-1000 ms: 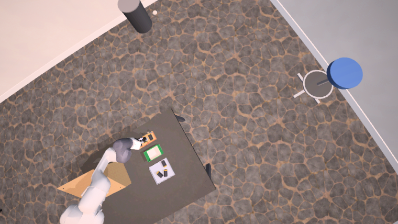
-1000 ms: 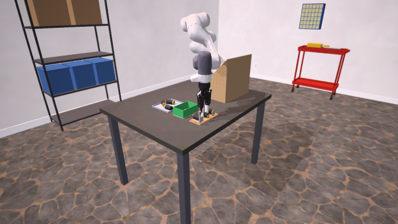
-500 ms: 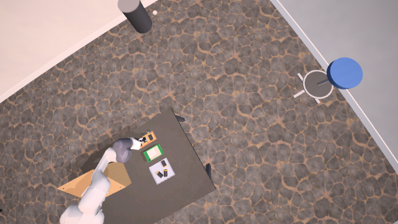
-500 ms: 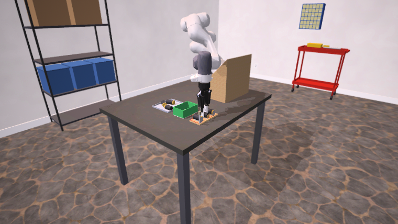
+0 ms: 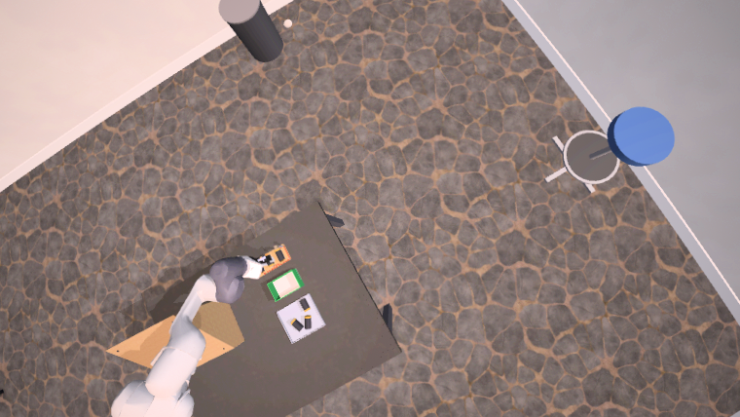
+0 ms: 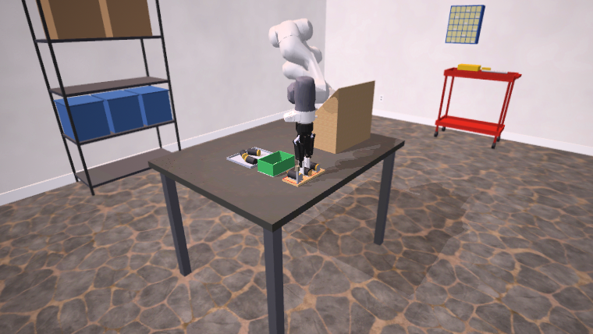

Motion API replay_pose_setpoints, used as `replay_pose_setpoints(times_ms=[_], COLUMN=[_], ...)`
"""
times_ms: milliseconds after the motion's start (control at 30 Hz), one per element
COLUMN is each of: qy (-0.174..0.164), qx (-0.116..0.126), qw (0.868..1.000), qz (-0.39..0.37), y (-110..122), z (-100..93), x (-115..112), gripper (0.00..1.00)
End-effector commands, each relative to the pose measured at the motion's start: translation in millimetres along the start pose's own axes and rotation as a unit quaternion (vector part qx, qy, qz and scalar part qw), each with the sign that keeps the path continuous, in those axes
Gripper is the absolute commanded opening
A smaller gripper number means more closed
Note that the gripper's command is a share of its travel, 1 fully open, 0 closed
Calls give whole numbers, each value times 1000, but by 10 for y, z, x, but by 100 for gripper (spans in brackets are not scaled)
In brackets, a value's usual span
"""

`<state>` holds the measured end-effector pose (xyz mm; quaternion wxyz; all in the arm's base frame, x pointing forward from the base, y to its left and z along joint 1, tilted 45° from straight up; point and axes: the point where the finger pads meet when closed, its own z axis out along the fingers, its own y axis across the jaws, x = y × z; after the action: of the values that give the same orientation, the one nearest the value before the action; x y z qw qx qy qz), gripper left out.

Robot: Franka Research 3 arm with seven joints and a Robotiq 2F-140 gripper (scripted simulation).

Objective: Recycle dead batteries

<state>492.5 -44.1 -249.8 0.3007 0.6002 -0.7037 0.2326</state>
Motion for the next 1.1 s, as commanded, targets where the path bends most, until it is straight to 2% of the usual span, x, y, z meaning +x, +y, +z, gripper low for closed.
replay_pose_setpoints(times_ms=[0,167,500,800,867,1000,1067], qy=[0,0,0,0,0,0,0], qx=[2,2,2,2,2,2,2], qw=[1000,1000,1000,1000,1000,1000,1000], qz=[0,0,0,0,0,0,0], y=[-19,-19,-18,-18,-17,-16,-16], z=[8,-30,-422,-448,-563,-1017,-1071], x=[6,6,6,6,6,6,6], gripper=[16,16,16,16,16,16,16])
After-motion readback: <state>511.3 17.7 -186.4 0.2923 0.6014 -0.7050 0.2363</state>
